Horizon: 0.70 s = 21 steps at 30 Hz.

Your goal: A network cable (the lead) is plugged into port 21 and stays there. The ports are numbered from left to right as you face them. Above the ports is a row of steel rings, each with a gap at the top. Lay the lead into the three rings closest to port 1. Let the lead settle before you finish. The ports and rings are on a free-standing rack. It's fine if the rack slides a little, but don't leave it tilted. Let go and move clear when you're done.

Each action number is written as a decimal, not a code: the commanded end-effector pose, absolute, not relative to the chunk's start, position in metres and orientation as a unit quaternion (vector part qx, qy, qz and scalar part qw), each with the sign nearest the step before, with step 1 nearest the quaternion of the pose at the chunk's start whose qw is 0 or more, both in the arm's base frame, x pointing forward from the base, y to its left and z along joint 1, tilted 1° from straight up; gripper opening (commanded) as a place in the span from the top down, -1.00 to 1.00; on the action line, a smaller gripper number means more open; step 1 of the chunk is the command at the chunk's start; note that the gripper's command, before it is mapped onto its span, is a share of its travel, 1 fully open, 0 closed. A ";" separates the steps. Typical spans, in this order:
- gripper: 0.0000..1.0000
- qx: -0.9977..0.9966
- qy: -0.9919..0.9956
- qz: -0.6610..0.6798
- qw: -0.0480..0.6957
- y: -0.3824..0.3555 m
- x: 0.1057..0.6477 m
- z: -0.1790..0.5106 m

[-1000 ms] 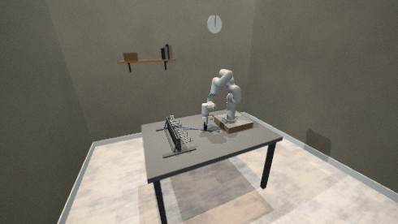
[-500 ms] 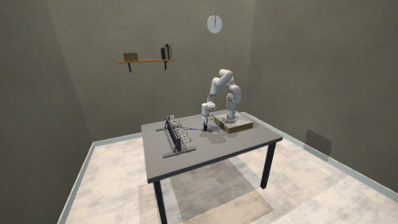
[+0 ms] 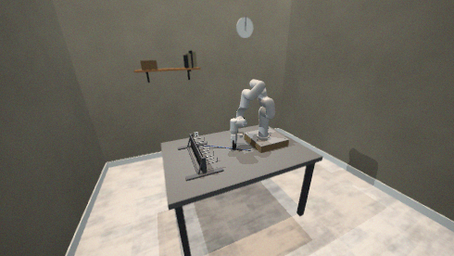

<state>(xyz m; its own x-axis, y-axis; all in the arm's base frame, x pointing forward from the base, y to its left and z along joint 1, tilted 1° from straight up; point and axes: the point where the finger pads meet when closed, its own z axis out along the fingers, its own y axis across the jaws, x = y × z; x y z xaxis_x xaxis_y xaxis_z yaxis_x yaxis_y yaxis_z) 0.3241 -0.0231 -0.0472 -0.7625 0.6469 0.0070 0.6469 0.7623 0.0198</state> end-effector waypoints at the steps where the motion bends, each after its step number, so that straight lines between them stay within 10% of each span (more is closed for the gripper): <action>1: 0.33 0.345 0.939 0.011 0.002 -0.023 0.325 -0.048; 21: 0.33 0.345 0.939 0.011 0.002 -0.023 0.325 -0.050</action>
<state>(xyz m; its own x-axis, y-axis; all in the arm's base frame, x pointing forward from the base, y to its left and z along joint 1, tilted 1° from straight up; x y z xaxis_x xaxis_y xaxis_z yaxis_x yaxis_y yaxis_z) 0.3242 -0.0231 -0.0504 -0.7625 0.6469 0.0070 0.6469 0.7623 0.0198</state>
